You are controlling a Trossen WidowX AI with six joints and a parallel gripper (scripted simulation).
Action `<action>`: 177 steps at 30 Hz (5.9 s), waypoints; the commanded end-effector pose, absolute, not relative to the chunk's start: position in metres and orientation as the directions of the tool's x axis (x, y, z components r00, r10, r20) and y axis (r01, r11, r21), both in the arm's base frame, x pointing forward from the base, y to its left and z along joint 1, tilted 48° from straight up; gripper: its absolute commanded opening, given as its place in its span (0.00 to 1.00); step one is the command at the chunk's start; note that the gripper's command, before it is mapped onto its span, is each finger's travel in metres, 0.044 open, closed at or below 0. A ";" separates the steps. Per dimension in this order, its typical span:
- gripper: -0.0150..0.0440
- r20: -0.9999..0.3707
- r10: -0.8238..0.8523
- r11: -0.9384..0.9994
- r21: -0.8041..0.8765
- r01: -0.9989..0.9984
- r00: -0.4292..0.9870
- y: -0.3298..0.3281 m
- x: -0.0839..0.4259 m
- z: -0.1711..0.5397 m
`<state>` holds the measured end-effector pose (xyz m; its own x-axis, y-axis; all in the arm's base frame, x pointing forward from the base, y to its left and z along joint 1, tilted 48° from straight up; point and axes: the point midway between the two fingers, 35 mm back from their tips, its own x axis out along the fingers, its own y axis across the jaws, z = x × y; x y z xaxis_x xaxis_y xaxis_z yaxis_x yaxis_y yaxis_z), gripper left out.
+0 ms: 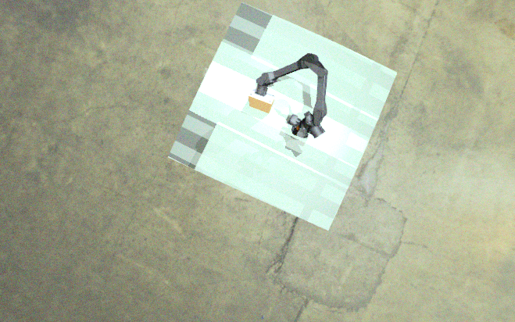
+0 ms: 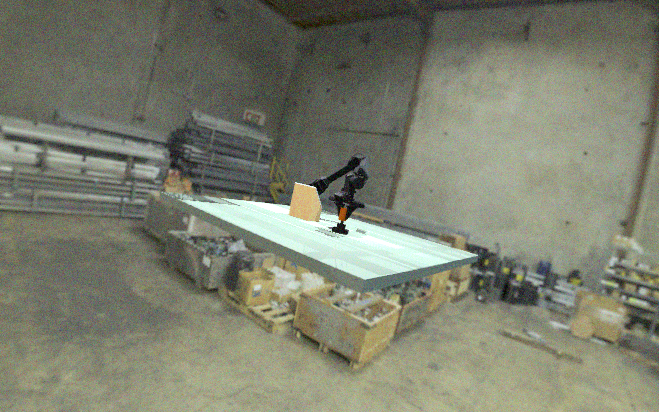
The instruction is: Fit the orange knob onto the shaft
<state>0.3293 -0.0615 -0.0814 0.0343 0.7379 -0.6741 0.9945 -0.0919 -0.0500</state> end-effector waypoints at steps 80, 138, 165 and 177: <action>0.25 -0.675 0.737 -0.362 -0.346 0.866 0.037 -0.060 0.332 -0.081; 0.25 -0.675 0.737 -0.473 -0.474 0.743 0.037 -0.062 0.333 -0.080; 0.25 -0.675 0.737 -0.563 -0.581 0.588 0.037 -0.061 0.332 -0.082; 0.25 -0.675 0.736 -0.563 -0.581 0.588 0.037 -0.063 0.334 -0.078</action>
